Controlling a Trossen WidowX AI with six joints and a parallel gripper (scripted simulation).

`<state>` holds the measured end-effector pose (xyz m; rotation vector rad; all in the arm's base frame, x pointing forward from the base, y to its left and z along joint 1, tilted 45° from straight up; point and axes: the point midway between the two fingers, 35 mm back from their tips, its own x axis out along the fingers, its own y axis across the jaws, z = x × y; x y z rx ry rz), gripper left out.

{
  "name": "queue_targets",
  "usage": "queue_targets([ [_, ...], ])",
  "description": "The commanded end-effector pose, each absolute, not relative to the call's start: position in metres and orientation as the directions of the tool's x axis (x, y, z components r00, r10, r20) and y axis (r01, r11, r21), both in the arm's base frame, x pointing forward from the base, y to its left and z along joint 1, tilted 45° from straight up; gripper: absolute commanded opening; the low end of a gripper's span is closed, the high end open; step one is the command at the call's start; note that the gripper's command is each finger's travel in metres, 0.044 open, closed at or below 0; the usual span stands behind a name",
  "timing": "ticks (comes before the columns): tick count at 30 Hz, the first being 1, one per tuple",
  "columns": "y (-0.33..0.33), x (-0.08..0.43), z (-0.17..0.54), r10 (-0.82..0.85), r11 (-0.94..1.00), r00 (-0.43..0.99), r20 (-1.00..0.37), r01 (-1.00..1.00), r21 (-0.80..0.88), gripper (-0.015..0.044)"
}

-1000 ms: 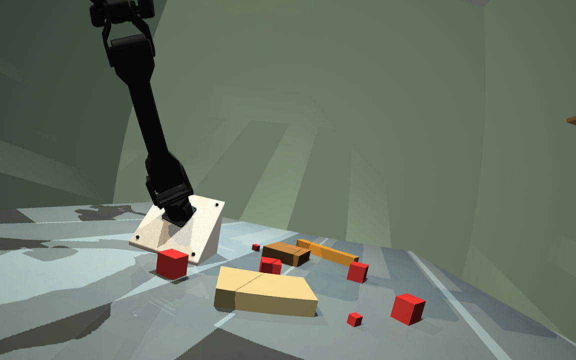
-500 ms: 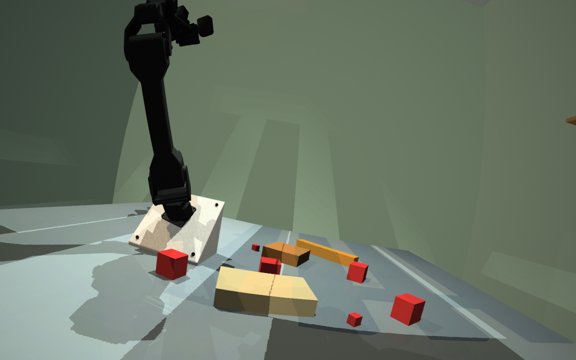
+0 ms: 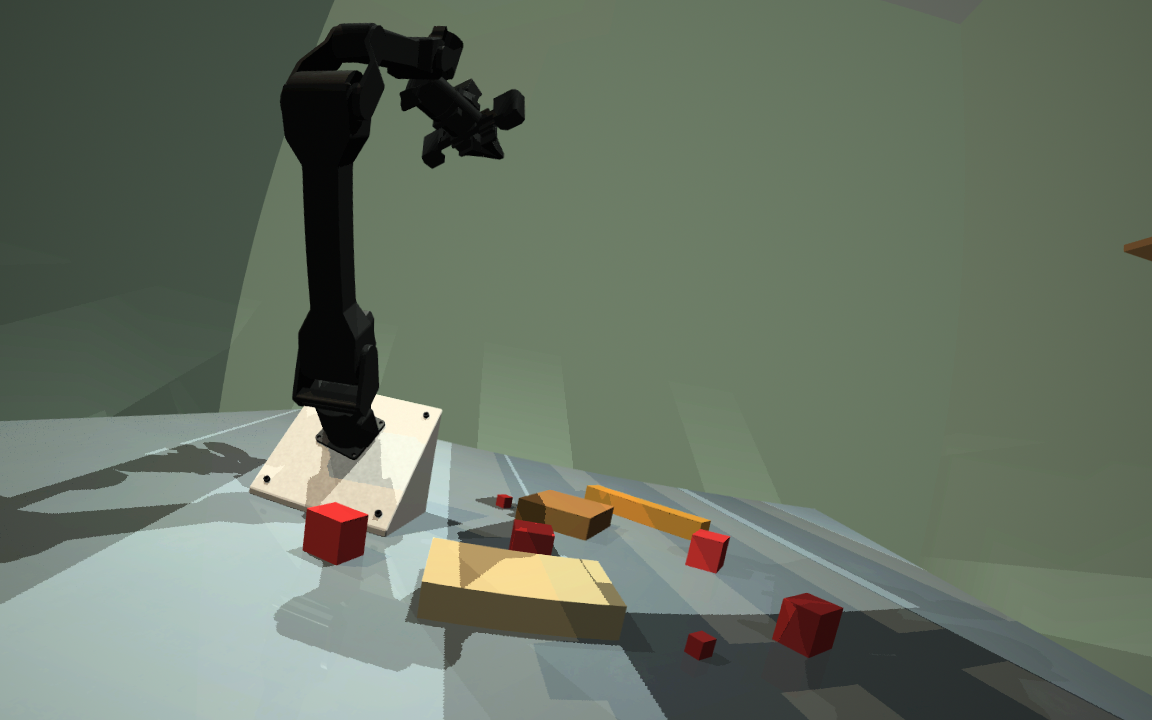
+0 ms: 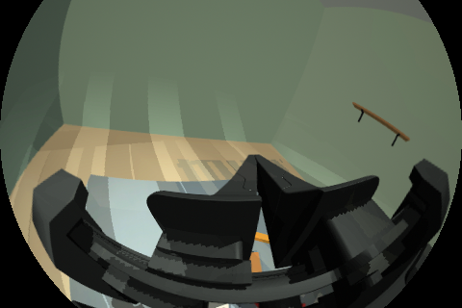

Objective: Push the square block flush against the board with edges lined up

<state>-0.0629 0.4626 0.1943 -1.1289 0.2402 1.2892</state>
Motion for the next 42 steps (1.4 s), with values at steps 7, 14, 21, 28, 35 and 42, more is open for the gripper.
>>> queue_targets([
  [7, 0.425, 0.073, 0.134, 0.342, -0.109, 0.533, -0.774, -0.795, -0.596, 0.0],
  [14, 0.373, 0.151, 0.099, 0.11, -0.106, 0.59, -0.8, -0.793, -0.6, 0.0],
  [21, 0.304, 0.21, 0.069, -0.128, -0.105, 0.577, -0.807, -0.817, -0.567, 0.0],
  [28, 0.226, 0.248, 0.044, -0.351, -0.088, 0.496, -0.794, -0.862, -0.499, 0.0],
  [35, 0.143, 0.263, 0.025, -0.539, -0.042, 0.355, -0.764, -0.917, -0.397, 0.0],
  [42, 0.066, 0.256, 0.011, -0.675, 0.036, 0.175, -0.717, -0.963, -0.268, 0.0],
])
